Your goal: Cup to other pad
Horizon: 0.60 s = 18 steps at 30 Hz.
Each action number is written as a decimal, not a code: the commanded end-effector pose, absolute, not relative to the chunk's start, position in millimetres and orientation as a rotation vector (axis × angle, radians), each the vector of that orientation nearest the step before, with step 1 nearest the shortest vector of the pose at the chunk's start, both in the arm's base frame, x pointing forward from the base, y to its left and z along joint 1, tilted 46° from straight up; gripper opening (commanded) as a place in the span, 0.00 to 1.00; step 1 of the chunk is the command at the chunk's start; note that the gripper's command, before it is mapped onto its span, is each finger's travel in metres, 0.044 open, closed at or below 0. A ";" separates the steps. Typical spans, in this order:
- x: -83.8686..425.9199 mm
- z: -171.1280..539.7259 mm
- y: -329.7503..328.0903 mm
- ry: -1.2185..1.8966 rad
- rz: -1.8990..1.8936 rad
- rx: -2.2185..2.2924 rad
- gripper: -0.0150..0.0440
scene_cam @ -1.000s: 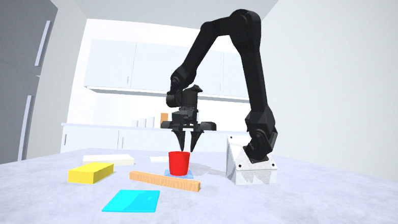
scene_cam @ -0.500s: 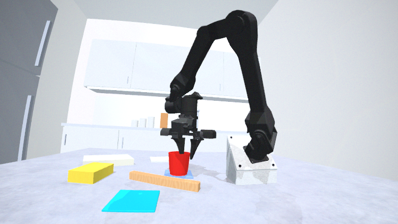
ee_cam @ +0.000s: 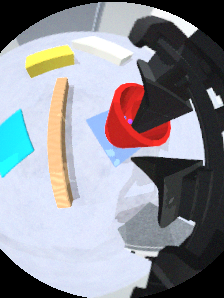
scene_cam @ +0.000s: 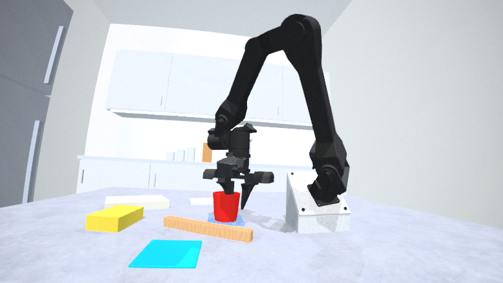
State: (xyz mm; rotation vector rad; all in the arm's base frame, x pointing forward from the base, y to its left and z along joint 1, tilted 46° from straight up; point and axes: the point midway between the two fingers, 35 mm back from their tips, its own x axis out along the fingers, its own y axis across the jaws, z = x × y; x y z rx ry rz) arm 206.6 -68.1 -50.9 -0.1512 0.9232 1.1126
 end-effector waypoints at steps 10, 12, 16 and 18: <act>206.5 -51.1 -67.8 0.923 1.113 -0.151 0.27; 206.5 -51.1 -67.8 0.923 1.113 -0.151 0.25; 206.4 -50.7 -68.2 0.923 1.113 -0.150 0.25; 206.3 -48.9 -70.4 0.924 1.113 -0.150 0.25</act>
